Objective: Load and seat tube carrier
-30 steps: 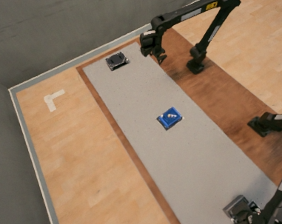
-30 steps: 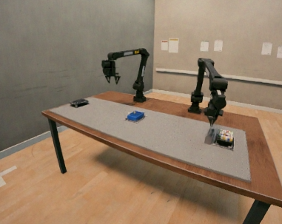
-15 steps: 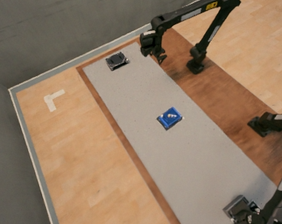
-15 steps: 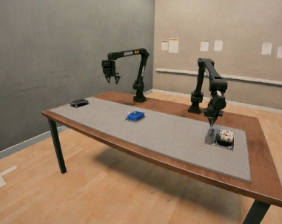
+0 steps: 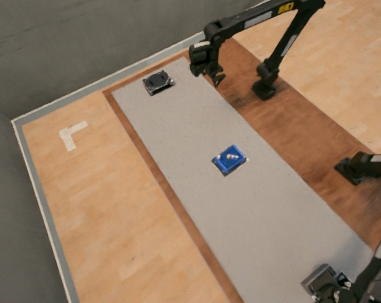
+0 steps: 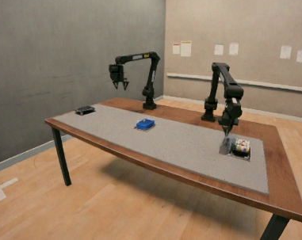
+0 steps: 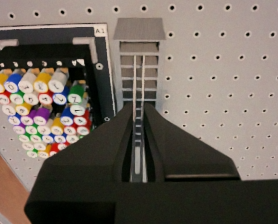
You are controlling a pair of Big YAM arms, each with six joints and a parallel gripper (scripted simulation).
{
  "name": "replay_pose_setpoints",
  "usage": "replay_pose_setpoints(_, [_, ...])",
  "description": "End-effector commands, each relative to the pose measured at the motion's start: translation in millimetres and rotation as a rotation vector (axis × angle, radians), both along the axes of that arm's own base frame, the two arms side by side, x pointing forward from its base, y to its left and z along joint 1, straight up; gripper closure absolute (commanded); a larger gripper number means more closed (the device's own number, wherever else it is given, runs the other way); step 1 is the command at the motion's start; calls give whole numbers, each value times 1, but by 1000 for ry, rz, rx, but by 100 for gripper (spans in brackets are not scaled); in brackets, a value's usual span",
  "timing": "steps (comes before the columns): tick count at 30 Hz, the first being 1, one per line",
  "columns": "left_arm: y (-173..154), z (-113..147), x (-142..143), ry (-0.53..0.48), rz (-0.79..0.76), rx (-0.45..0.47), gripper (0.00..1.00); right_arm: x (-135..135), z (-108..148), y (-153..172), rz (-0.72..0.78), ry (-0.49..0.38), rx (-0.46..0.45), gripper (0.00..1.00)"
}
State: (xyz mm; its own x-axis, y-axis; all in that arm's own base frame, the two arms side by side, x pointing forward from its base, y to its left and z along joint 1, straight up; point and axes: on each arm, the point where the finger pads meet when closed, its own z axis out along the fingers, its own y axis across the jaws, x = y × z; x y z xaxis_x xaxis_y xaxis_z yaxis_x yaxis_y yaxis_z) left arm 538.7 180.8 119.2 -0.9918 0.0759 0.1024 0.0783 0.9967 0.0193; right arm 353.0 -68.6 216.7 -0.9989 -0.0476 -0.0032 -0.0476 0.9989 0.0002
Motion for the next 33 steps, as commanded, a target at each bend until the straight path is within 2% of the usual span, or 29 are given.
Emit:
replay_pose_setpoints(1, [2, -13, 0, 10, -4, -2, 93, 8, 12, -1, -13, -32, -7, 0])
replay_pose_setpoints(33, [1, -21, 0, 12, -4, -2, 93, 8, 12, -1, -13, -32, -7, 0])
